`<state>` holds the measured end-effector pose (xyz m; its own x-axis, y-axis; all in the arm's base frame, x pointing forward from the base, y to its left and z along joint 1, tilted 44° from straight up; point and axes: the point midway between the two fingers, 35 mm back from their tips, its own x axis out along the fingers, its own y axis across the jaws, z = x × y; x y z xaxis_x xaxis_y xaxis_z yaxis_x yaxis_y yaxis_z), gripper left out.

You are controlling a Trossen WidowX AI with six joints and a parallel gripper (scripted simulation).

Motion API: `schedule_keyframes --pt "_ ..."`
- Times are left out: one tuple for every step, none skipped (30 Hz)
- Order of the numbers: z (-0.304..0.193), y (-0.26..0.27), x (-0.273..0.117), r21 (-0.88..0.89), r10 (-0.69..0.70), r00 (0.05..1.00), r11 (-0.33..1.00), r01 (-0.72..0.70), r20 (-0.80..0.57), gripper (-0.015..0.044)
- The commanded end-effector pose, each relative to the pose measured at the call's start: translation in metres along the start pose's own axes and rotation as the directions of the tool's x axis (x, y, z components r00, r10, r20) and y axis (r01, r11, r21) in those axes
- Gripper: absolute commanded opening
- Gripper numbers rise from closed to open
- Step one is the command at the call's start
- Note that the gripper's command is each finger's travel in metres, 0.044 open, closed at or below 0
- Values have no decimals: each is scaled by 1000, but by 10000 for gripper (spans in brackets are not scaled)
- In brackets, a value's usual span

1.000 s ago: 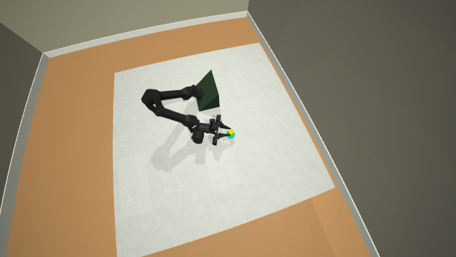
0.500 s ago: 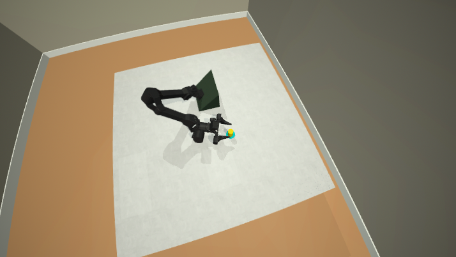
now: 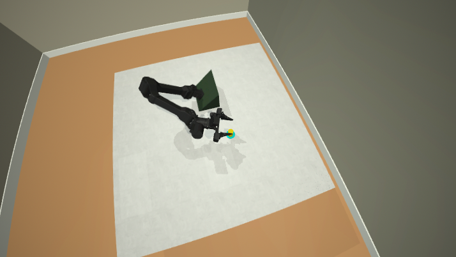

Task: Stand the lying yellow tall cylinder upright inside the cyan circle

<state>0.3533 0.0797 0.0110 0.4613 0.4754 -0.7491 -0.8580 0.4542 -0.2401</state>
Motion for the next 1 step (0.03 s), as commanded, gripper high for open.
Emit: schedule_keyframes --pt "6 -5 16 31 42 993 999 -39 -108 400"
